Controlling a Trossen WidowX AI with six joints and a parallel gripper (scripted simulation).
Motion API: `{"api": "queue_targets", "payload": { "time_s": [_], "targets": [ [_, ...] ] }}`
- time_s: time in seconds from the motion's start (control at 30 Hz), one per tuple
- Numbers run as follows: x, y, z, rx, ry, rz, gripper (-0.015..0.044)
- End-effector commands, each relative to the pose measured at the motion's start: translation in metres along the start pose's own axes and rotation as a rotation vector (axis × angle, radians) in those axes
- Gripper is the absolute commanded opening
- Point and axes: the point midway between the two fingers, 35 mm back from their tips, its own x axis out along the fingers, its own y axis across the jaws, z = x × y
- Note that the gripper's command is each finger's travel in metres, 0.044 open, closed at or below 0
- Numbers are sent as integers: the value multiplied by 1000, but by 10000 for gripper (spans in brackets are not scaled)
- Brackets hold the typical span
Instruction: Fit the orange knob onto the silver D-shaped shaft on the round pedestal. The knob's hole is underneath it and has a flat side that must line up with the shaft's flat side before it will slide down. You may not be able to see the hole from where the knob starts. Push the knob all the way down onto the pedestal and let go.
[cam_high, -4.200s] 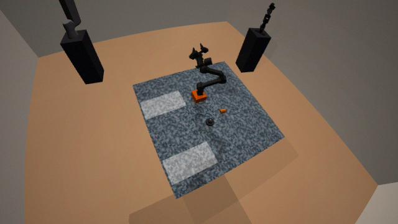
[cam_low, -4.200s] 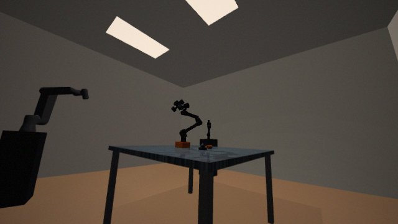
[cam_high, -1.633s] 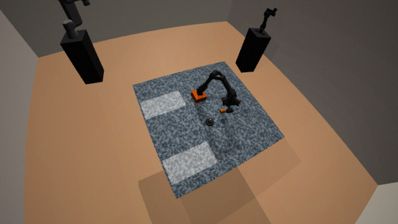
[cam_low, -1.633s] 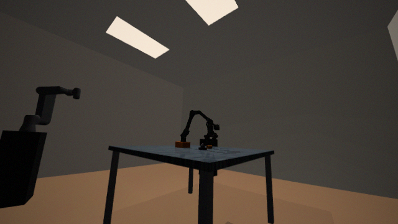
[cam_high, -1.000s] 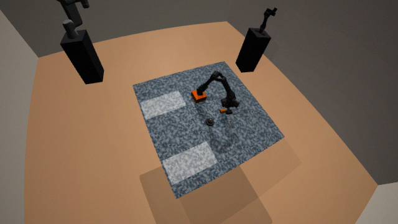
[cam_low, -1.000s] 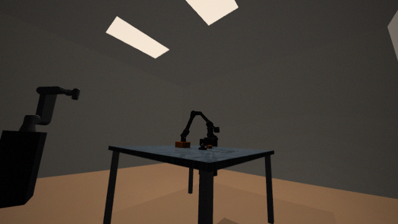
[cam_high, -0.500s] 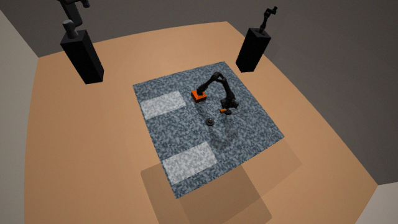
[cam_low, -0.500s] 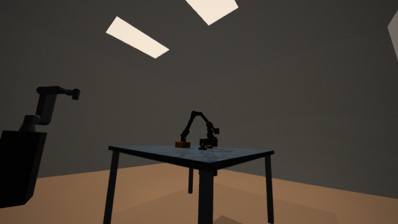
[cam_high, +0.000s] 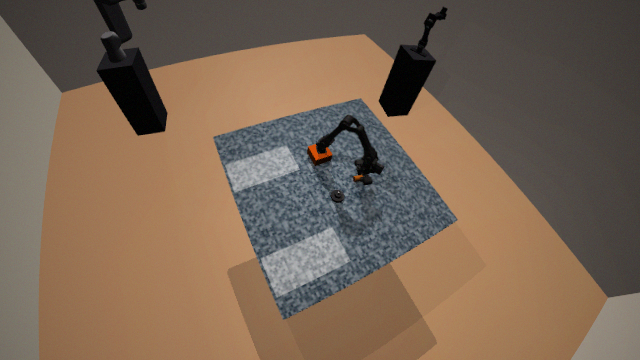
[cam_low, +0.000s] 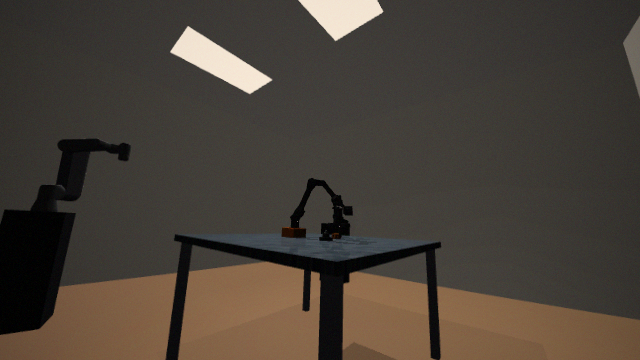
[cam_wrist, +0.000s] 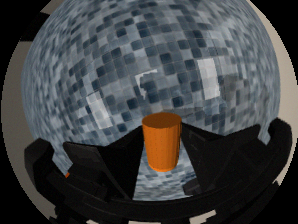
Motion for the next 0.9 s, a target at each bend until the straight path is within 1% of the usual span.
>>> {"api": "queue_targets", "payload": {
  "time_s": [0.0,0.2,0.87],
  "targets": [
    [1,1,0,3,0,2,181],
    [-1,0,-2,1,-31,1,181],
    [-13,0,-21,1,-379,-1,181]
  ]
}}
